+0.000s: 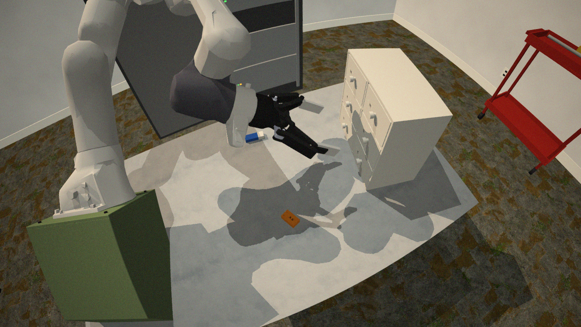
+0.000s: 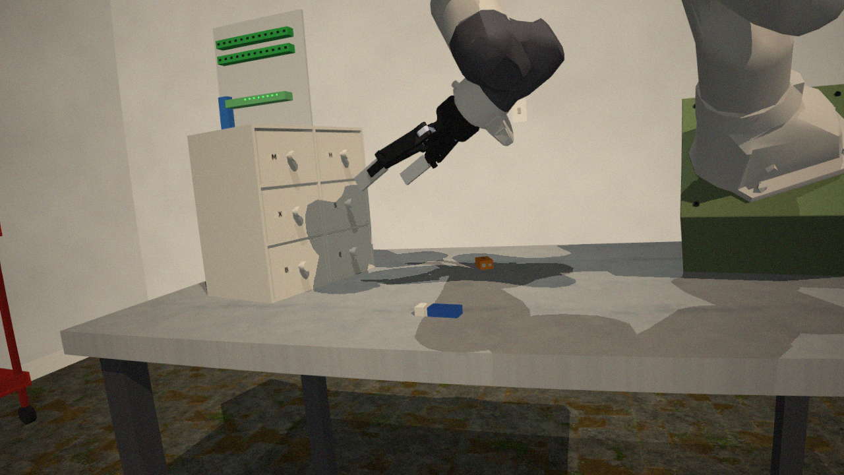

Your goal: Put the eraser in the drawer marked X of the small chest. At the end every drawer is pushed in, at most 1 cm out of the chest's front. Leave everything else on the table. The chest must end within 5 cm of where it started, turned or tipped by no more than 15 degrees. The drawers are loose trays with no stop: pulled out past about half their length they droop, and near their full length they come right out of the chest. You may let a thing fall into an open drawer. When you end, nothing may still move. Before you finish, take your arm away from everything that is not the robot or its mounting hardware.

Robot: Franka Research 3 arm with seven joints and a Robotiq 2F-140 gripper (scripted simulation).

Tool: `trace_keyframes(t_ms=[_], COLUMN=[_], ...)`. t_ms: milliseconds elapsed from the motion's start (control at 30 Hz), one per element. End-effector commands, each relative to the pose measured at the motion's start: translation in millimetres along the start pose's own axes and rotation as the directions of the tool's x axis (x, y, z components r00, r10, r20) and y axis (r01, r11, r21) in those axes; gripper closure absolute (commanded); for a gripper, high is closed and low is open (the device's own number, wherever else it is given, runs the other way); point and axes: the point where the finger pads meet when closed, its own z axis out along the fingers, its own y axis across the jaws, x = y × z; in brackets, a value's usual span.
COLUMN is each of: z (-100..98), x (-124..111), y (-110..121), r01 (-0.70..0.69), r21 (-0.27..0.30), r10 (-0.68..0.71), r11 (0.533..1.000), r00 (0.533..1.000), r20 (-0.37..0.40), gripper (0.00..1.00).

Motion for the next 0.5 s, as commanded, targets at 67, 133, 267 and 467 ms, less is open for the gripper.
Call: trace_keyframes(t_ms=[67,133,267,467], z=[-7.0,-8.7,-15.0,-31.5], x=[-2,-2,-3,-8], y=[-2,-2,-2,-2], r01=[-0.005,-0.005,-0.005,-0.004], r21=[0.004,0.004,0.004,0.004], r10=[0.005,0.005,0.005,0.005], r11=[1.0,1.0,1.0,1.0], r00=[0.999,0.998,0.994,0.973], r20=[-0.049,-0.062,-0.109,-0.23], gripper=[0.0,0.0,0.0,0.0])
